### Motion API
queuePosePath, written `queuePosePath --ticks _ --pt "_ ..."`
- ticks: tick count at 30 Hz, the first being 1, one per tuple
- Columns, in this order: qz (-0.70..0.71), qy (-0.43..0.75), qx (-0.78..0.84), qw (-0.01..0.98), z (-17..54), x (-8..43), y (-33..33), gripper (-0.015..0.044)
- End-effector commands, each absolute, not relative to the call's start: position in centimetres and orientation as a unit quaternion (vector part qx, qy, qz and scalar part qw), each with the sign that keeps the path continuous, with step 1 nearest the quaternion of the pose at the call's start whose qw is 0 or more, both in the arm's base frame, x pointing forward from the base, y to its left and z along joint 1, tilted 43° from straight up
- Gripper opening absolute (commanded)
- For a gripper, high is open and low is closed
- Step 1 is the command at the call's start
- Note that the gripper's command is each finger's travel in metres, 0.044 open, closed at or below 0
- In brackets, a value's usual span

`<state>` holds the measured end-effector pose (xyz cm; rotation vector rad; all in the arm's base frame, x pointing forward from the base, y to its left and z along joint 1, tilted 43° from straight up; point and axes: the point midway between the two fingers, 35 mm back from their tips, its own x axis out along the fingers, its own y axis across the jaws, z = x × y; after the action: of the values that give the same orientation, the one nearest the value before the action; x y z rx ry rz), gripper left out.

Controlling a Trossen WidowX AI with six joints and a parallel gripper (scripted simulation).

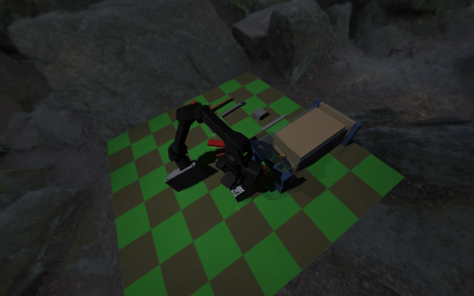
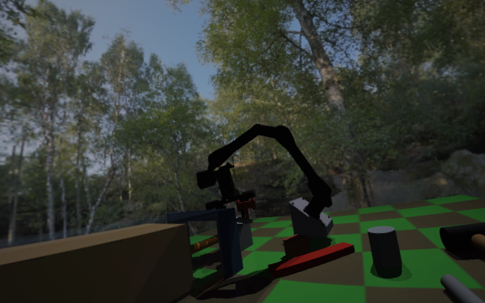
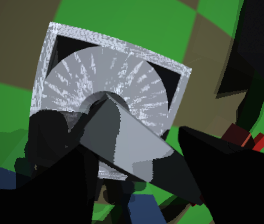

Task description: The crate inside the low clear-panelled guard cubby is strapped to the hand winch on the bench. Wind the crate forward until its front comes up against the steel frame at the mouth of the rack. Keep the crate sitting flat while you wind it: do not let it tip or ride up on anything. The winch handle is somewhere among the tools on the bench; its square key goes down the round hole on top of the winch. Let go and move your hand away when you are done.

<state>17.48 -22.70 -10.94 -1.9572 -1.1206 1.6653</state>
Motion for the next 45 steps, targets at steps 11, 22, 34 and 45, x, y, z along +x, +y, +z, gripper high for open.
queuePosePath --ticks 11,22,34,45 --pt "0.619 -0.28 -0.671 0.296 -11.6 18.05 -22.95 0.0" --pt "0.621 -0.275 -0.67 0.301 -11.61 18.07 -22.95 0.0" --pt "0.617 -0.288 -0.674 0.286 -11.57 18.02 -22.88 0.0" --pt "0.621 -0.273 -0.669 0.303 -11.62 18.07 -22.93 0.0"
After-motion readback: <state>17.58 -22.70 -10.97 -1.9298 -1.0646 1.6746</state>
